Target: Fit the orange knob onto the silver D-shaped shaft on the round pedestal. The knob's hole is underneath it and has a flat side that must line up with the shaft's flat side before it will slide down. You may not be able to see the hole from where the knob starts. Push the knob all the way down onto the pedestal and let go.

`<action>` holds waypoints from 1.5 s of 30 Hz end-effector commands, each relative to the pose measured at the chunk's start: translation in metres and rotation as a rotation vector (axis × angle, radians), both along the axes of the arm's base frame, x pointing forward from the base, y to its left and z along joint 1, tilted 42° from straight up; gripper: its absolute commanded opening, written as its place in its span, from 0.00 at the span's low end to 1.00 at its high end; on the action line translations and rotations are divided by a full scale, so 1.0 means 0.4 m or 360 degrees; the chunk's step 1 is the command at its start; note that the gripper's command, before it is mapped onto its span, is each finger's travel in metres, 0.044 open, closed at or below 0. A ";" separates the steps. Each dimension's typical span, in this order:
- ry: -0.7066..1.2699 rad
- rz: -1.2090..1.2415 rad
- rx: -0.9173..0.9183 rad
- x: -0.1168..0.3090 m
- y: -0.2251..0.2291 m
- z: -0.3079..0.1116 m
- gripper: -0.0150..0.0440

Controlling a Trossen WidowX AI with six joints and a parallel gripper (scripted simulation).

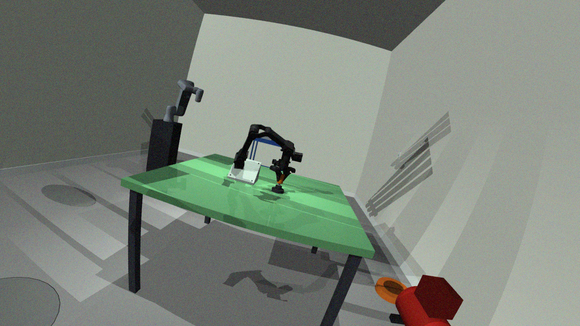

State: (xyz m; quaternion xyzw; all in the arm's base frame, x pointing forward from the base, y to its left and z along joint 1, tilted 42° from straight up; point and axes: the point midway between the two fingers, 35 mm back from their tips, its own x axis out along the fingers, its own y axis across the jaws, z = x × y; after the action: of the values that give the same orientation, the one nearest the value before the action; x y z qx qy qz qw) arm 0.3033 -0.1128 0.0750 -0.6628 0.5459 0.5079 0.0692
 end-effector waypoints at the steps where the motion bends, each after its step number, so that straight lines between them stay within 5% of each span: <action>1: 0.0112 0.0135 0.0018 0.004 -0.001 0.006 0.25; 45: 0.0173 0.0205 0.0029 0.004 0.001 0.005 0.25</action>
State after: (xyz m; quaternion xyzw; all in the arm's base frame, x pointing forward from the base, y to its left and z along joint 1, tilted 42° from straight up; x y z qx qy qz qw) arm 0.3027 -0.1132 0.0736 -0.6662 0.4999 0.5532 0.0118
